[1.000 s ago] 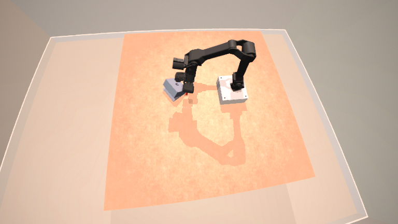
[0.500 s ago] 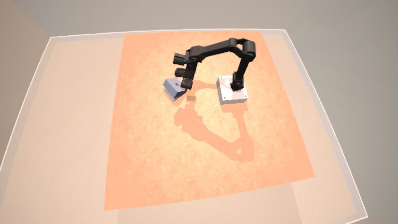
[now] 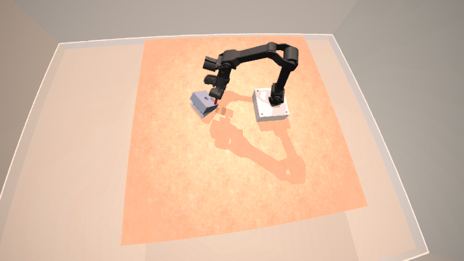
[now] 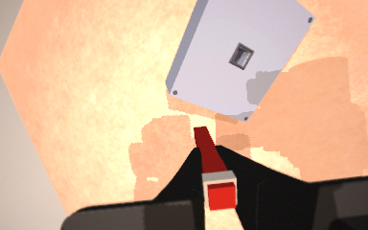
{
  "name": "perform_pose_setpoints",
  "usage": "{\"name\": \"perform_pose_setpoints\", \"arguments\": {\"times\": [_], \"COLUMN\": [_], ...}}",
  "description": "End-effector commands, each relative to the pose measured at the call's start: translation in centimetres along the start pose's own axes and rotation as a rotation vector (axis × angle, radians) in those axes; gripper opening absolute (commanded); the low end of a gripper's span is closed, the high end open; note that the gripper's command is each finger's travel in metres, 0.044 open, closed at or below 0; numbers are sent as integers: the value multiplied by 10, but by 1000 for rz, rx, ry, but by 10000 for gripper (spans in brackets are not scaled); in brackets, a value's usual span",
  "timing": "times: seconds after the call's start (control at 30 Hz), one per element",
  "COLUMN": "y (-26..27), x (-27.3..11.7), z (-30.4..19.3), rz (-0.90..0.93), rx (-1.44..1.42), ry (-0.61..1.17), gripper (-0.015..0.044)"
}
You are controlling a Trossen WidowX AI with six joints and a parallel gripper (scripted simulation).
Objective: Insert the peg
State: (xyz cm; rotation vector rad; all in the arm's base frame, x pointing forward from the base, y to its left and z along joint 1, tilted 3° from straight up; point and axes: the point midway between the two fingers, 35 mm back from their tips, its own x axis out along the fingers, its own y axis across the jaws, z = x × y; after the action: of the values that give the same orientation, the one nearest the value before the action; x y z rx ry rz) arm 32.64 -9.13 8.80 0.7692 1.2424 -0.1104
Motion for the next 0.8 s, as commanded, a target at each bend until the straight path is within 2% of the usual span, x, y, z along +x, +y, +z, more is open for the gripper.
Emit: {"name": "perform_pose_setpoints", "arguments": {"times": [0.0,0.77], "y": [-4,-28], "x": [-2,-18], "z": [2,13], "rz": [12,70], "rx": [32,199], "ry": [-10,-72], "gripper": [0,0]}}
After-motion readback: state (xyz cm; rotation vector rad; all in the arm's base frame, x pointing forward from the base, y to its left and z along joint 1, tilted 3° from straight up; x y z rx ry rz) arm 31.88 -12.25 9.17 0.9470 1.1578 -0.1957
